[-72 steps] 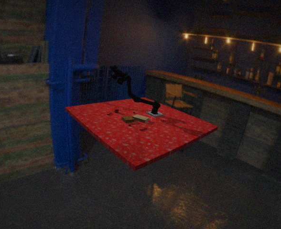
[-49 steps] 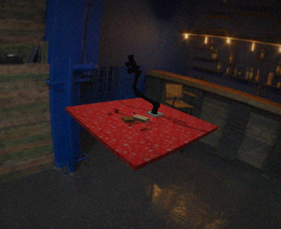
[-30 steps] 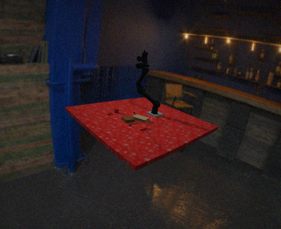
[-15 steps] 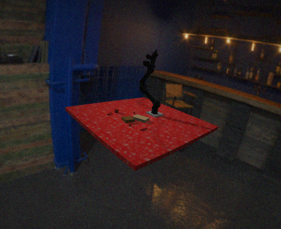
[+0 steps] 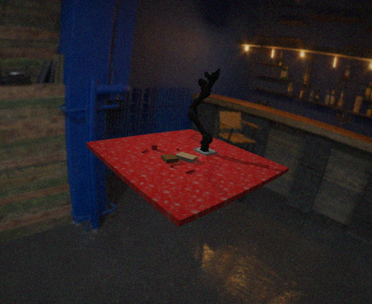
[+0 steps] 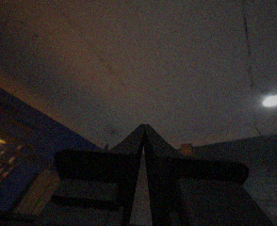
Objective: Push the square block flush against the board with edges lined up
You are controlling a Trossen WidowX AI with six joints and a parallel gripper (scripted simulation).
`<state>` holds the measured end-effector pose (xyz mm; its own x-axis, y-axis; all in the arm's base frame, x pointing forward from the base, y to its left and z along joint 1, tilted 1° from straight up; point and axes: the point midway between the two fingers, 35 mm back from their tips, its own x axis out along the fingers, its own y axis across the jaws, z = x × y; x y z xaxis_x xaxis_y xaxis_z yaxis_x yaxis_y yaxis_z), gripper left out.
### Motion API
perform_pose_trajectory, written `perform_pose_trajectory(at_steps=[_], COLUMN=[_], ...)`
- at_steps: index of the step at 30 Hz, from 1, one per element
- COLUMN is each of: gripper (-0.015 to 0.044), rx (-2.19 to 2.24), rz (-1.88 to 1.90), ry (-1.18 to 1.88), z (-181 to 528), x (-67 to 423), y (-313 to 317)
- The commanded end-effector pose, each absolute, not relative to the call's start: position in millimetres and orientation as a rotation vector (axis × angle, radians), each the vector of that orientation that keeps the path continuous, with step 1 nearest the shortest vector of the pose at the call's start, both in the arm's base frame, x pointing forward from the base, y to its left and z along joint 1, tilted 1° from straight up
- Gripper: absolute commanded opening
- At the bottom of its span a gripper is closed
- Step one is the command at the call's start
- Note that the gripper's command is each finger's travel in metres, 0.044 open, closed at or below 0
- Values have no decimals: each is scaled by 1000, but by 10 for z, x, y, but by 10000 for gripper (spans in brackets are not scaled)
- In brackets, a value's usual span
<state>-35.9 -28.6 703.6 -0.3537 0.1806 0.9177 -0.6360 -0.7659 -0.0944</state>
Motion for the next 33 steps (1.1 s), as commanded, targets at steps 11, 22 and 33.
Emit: perform_pose_trajectory(at_steps=[11,22,33], gripper=[0,0,0], rx=[1159,986,890], rz=[1979,1803,1596], ry=[-423,-211,-73], z=[6872,6535,6161], x=[-416,-156,335], y=[761,1675,2276])
